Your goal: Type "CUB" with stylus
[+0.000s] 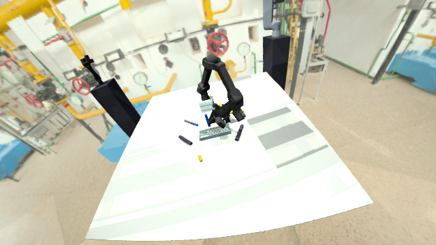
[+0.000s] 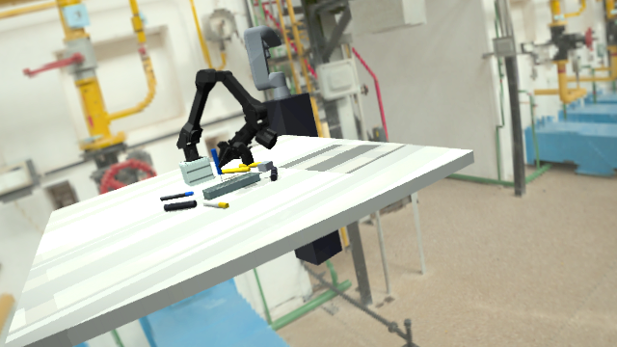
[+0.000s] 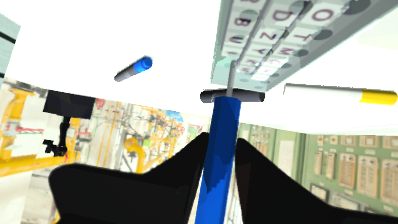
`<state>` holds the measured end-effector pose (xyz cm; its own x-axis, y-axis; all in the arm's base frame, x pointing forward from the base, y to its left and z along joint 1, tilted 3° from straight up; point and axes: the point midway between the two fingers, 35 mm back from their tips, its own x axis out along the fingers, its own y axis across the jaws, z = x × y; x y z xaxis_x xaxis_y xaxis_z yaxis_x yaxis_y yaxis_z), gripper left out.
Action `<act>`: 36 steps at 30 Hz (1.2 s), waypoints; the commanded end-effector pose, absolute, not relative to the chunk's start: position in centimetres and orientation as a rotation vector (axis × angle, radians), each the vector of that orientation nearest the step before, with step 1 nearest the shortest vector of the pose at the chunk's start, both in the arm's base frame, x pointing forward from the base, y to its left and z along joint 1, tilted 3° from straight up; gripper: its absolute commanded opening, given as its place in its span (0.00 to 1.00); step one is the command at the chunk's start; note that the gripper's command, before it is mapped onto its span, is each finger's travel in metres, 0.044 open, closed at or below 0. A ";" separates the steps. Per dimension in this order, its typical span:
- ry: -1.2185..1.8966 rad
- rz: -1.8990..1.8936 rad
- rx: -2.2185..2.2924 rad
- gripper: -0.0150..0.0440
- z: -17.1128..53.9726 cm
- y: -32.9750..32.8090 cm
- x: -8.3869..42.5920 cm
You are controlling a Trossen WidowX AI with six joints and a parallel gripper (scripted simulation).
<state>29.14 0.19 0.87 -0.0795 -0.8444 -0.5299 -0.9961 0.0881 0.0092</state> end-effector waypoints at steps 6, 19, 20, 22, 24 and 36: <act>1.985 0.531 -1.821 0.39 0.6 0.1 29.1; 1.985 0.531 -1.821 0.39 -0.3 0.1 29.1; 1.985 0.531 -1.821 0.39 -0.3 0.1 29.1; 1.985 0.531 -1.821 0.39 -0.4 0.1 29.1; 1.985 0.531 -1.821 0.39 -0.5 0.1 29.1; 1.985 0.531 -1.821 0.39 -1.0 0.1 29.1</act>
